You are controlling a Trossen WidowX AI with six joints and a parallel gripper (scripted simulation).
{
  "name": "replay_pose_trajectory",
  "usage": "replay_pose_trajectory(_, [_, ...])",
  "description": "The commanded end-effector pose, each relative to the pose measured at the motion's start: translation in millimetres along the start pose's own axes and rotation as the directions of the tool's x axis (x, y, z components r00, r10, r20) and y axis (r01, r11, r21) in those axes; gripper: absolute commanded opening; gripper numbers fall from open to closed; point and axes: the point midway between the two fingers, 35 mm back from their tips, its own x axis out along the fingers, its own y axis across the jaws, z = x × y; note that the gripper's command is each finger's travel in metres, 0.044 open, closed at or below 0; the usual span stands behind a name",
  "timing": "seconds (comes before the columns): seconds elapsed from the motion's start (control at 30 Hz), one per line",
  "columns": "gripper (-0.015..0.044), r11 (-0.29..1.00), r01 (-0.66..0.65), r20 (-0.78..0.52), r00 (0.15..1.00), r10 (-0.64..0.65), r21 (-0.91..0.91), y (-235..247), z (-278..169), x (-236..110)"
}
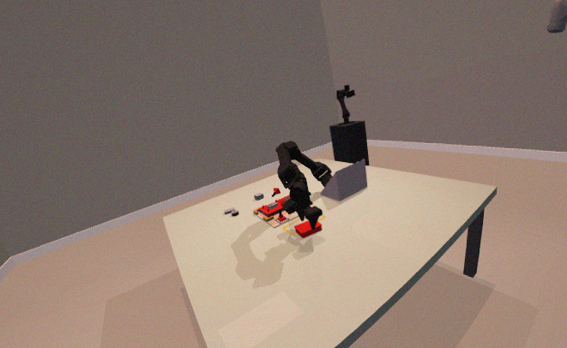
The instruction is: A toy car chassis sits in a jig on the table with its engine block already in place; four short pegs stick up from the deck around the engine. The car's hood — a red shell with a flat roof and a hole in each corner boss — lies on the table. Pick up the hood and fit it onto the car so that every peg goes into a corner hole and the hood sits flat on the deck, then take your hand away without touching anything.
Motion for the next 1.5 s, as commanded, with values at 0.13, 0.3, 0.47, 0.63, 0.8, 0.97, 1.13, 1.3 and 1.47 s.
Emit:
replay_pose_trajectory(0.13, [0.0440, 1.000, 0.003, 0.003, 1.000, -0.003, -0.007, 0, 0, 4])
replay_pose_trajectory(0.3, [0.0440, 1.000, 0.003, 0.003, 1.000, -0.003, -0.007, 0, 0, 7])
replay_pose_trajectory(0.47, [0.0440, 1.000, 0.003, 0.003, 1.000, -0.003, -0.007, 0, 0, 9])
replay_pose_trajectory(0.63, [0.0440, 1.000, 0.003, 0.003, 1.000, -0.003, -0.007, 0, 0, 12])
replay_pose_trajectory(0.8, [0.0440, 1.000, 0.003, 0.003, 1.000, -0.003, -0.007, 0, 0, 14])
replay_pose_trajectory(0.97, [0.0440, 1.000, 0.003, 0.003, 1.000, -0.003, -0.007, 0, 0, 16])
replay_pose_trajectory(1.13, [0.0440, 1.000, 0.003, 0.003, 1.000, -0.003, -0.007, -1, 0, 19])
replay_pose_trajectory(1.3, [0.0361, 1.000, 0.001, 0.000, 1.000, -0.001, 0.000, 0, 0, 18])
replay_pose_trajectory(1.47, [0.0308, 1.000, 0.001, 0.000, 1.000, -0.001, 0.000, 0, 0, 18])
